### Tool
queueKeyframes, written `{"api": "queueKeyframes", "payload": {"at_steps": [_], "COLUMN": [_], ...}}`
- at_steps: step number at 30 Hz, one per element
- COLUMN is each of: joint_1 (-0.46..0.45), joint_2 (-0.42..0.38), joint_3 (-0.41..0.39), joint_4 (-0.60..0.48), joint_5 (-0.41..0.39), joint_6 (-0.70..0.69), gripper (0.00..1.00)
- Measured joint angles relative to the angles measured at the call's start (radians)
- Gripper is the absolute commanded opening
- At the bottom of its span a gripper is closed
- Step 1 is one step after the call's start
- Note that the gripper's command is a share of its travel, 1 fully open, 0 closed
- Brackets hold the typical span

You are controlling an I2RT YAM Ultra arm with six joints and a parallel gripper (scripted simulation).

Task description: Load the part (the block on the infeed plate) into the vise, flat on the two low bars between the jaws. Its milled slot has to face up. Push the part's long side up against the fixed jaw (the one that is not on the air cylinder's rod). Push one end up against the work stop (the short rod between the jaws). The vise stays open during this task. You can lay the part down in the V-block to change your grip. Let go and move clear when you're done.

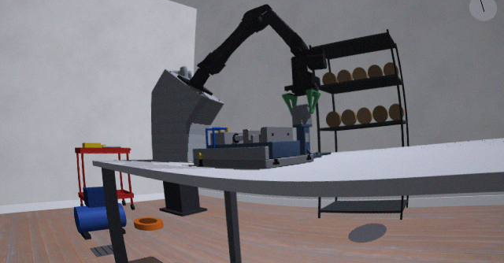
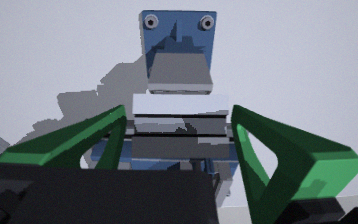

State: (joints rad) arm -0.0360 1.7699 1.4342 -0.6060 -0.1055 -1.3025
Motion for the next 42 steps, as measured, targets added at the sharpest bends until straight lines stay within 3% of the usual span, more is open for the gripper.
{"api": "queueKeyframes", "payload": {"at_steps": [42], "joint_1": [0.184], "joint_2": [0.169], "joint_3": [0.245], "joint_4": [-0.27], "joint_5": [0.505], "joint_6": [0.192], "gripper": [0.81]}}
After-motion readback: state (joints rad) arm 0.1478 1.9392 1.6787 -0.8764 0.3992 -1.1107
